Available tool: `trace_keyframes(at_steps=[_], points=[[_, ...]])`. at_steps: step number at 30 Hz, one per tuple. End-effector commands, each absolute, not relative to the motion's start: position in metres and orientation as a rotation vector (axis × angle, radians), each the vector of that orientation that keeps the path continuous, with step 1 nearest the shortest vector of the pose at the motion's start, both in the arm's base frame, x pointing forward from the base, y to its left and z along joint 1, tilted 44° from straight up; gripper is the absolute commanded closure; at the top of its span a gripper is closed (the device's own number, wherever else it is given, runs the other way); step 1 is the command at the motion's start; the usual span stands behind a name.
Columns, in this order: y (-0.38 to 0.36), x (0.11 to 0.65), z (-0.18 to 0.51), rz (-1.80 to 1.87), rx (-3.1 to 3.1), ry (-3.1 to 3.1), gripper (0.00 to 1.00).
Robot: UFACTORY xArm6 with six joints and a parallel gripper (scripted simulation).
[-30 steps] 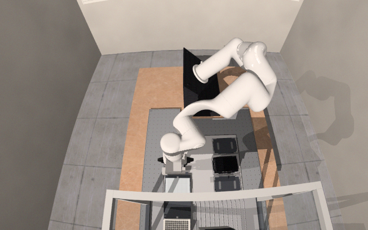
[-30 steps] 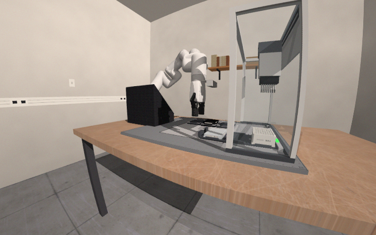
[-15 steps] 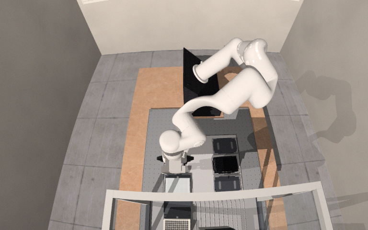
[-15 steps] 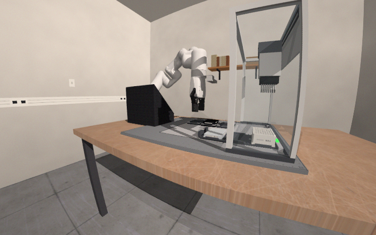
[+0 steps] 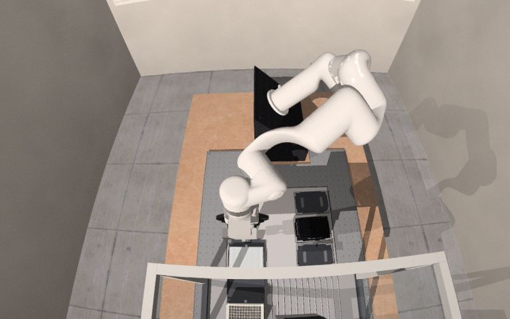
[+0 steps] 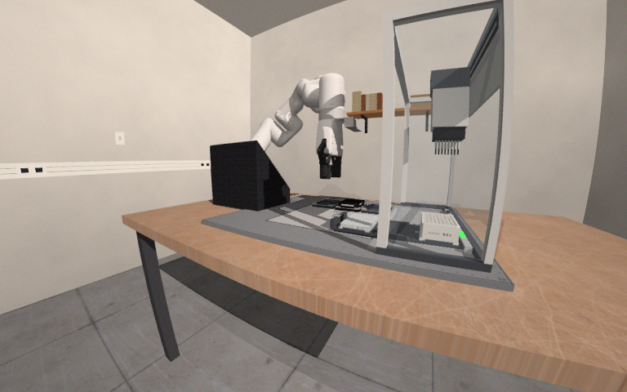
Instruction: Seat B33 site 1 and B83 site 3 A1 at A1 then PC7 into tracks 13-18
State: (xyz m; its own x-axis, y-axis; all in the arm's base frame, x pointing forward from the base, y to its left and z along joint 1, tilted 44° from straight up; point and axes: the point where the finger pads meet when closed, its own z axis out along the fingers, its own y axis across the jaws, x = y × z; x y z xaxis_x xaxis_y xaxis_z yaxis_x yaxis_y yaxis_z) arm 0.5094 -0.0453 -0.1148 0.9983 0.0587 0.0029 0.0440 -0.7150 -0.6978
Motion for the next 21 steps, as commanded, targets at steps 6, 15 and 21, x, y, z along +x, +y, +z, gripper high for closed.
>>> trace_keyframes(at_steps=[6, 15, 21], points=[[-0.058, 0.512, -0.102, 0.019, -2.371, -0.071, 0.18], [-0.064, 0.512, -0.096, 0.019, -2.371, -0.071, 0.18], [-0.064, 0.512, -0.096, 0.019, -2.371, -0.071, 0.18]])
